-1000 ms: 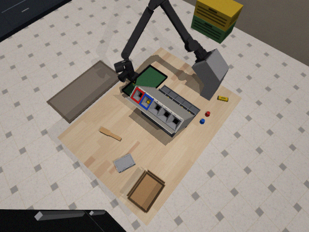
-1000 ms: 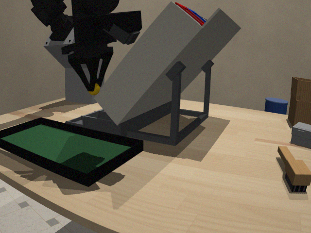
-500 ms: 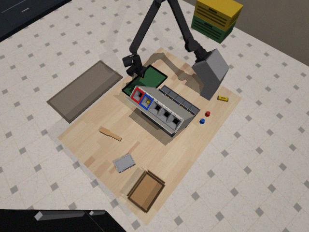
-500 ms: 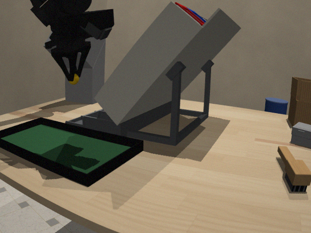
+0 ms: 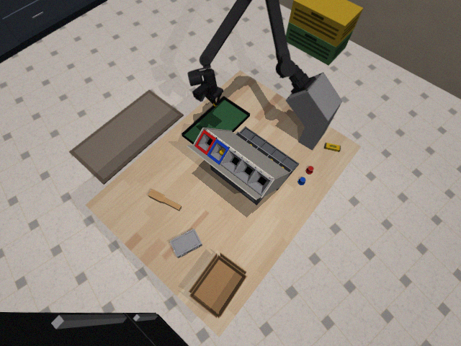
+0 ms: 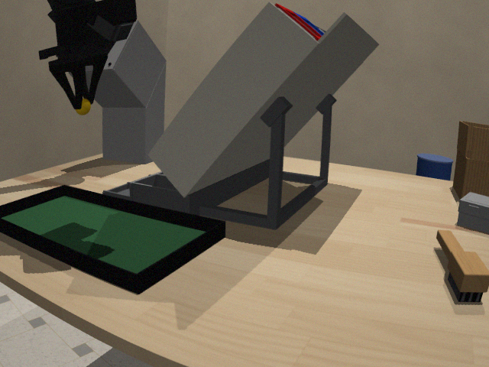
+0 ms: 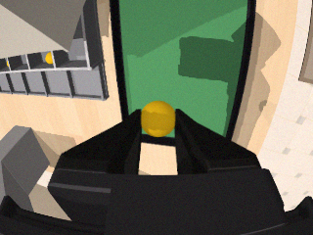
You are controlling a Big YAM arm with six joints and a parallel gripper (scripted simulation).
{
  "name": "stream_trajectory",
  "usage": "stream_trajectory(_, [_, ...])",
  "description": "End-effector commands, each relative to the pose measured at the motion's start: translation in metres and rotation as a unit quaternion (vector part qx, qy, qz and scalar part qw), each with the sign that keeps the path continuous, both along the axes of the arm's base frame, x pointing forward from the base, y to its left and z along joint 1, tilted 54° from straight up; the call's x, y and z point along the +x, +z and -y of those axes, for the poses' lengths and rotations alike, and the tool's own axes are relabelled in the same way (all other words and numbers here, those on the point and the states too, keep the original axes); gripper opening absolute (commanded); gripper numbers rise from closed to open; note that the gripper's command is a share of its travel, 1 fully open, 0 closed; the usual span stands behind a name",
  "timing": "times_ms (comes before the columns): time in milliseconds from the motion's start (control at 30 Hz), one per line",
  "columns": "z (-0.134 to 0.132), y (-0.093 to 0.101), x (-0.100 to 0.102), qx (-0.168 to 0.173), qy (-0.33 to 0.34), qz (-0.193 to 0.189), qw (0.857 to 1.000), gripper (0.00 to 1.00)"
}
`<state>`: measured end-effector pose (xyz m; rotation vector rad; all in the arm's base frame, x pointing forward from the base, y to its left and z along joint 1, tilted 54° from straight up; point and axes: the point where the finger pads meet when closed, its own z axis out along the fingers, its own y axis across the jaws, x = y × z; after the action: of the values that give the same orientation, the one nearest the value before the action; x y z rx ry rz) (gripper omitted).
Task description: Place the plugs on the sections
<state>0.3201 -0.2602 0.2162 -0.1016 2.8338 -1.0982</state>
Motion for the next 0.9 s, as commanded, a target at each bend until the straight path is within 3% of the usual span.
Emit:
stream_trajectory(0, [0.001, 0.0, 0.001, 0.002, 0.004, -0.005, 1.0, 0.0])
stream_trajectory(233, [0.002, 0.0, 0.0, 0.002, 0.004, -0.005, 1.0, 0.0])
stream_trajectory(733, [-0.129, -0.07, 0.021, -0.029, 0.047, 0.046, 0.997, 0.0])
stream_trajectory(867, [-0.144, -0.078, 0.023, -0.032, 0.054, 0.048, 0.997, 0.0])
